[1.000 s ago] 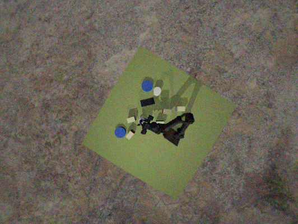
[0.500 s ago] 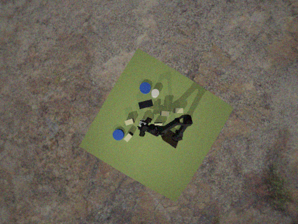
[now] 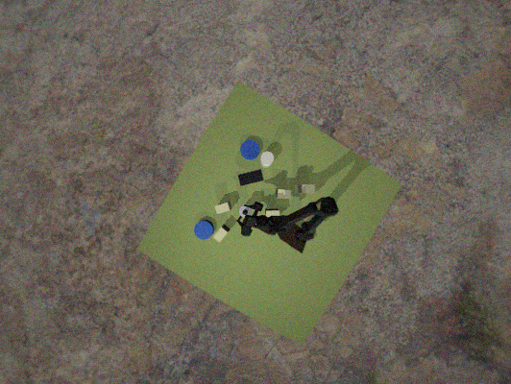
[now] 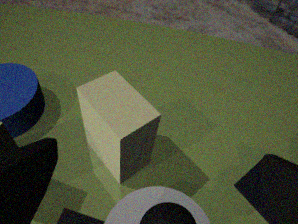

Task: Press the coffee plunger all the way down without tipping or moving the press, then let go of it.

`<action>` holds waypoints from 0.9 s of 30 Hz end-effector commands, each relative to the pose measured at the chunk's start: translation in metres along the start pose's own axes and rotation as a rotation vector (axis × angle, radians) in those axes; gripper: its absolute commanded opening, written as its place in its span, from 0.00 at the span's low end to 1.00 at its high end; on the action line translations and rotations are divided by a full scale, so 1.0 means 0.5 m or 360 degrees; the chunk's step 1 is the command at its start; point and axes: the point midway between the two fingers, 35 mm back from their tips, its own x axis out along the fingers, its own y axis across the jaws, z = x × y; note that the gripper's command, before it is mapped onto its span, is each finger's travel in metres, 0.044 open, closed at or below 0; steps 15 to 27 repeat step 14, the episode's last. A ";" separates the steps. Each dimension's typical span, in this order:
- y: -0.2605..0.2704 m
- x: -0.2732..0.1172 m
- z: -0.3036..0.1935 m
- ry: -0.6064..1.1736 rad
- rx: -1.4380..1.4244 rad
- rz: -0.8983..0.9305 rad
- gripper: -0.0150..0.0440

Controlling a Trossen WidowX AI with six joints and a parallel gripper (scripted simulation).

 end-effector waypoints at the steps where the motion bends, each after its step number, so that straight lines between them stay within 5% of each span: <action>1: -0.014 -0.070 0.059 -0.0021 0.0018 -0.0011 1.00; 27: -0.013 -0.073 0.057 -0.0021 0.0017 -0.0011 1.00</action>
